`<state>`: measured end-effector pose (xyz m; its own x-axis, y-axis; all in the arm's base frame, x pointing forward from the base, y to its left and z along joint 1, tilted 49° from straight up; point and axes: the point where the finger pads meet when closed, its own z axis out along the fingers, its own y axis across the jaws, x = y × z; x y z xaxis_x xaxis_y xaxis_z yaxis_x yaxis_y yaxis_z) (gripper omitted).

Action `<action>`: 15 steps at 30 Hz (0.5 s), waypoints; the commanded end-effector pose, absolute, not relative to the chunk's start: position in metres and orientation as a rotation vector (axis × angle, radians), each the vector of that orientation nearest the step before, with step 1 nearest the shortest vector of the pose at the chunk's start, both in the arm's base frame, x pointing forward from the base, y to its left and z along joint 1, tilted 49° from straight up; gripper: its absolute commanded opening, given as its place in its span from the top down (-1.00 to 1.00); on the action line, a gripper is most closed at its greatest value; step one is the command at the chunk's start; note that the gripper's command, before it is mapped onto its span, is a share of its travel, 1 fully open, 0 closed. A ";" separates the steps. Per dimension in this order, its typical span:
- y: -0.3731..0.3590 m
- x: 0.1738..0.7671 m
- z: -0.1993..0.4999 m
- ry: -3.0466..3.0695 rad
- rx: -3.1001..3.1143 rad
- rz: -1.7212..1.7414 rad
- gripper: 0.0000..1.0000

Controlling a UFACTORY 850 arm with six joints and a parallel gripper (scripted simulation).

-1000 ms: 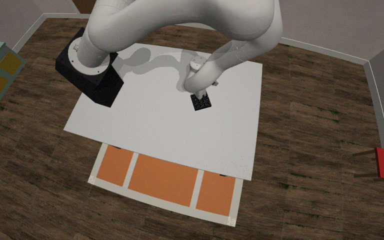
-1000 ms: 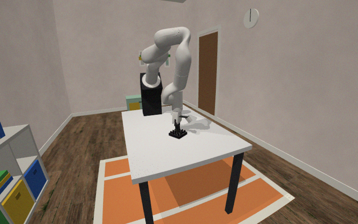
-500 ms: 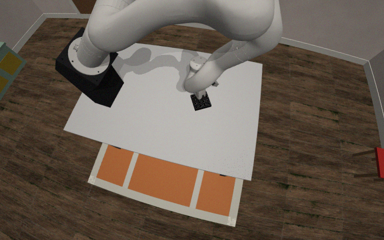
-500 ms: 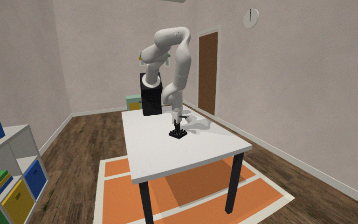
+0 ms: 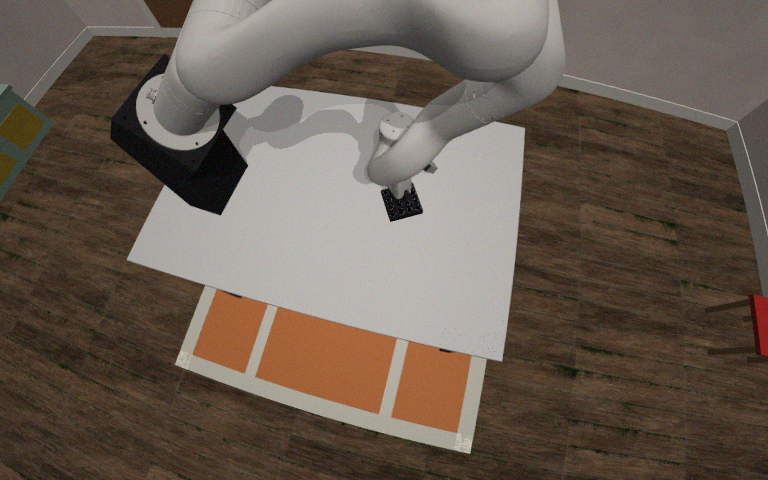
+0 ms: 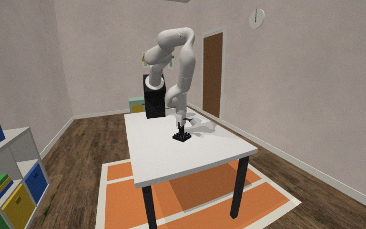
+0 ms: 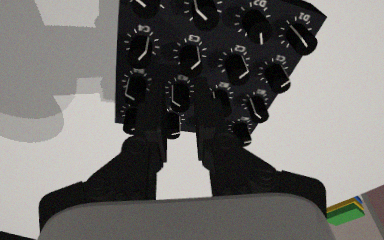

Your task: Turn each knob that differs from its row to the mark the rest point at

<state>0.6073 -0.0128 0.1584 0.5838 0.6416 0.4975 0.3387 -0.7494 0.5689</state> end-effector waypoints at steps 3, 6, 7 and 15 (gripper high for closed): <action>-0.013 0.607 0.159 0.788 2.400 0.993 0.61; -0.013 0.607 0.159 0.788 2.400 0.993 0.61; -0.013 0.607 0.159 0.788 2.400 0.993 0.61; -0.013 0.606 0.160 0.788 2.400 0.993 0.61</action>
